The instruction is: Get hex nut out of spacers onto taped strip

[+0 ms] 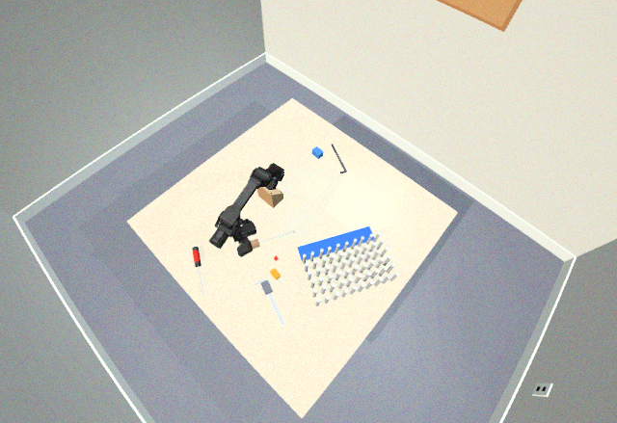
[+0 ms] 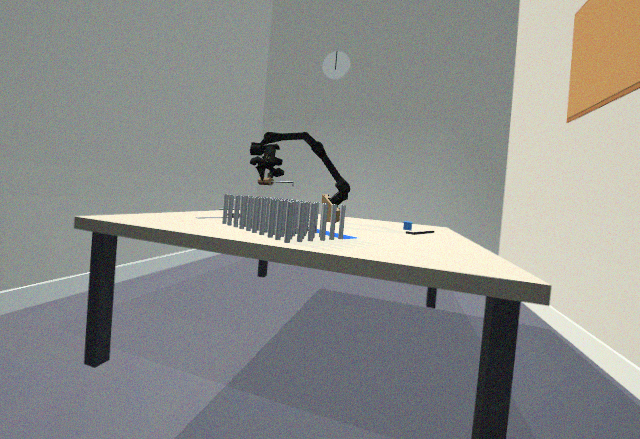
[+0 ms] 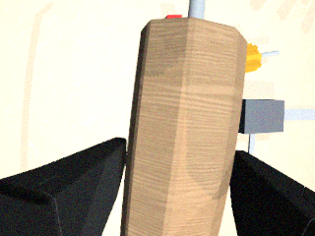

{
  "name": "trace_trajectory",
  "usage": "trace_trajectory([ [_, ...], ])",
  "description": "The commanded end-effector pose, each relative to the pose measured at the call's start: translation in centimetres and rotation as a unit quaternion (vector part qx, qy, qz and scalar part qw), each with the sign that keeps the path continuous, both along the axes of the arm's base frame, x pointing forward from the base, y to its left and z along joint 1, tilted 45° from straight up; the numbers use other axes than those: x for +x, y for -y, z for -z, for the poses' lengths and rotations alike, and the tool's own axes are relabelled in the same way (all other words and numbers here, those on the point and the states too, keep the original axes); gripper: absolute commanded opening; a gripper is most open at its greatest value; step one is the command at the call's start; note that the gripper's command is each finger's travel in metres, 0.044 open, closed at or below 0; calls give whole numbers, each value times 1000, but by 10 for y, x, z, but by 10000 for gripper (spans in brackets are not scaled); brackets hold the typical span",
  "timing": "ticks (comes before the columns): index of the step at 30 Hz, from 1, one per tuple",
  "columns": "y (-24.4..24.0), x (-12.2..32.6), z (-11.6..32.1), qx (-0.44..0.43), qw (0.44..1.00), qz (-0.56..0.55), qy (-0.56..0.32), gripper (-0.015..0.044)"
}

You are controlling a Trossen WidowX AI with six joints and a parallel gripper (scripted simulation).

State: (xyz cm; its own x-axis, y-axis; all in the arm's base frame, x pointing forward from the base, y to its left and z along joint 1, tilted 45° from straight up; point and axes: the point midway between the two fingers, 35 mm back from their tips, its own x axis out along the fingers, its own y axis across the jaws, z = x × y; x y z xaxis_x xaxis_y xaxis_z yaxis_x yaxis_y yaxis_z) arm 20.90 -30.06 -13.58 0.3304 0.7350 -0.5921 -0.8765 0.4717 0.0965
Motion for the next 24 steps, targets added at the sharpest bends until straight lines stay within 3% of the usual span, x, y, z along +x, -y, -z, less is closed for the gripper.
trace_trajectory([
  [1,2,2,-6,-3,1000,-2,-3,0],
  [24,-39,87,-87,-17,972,83,-219,0],
])
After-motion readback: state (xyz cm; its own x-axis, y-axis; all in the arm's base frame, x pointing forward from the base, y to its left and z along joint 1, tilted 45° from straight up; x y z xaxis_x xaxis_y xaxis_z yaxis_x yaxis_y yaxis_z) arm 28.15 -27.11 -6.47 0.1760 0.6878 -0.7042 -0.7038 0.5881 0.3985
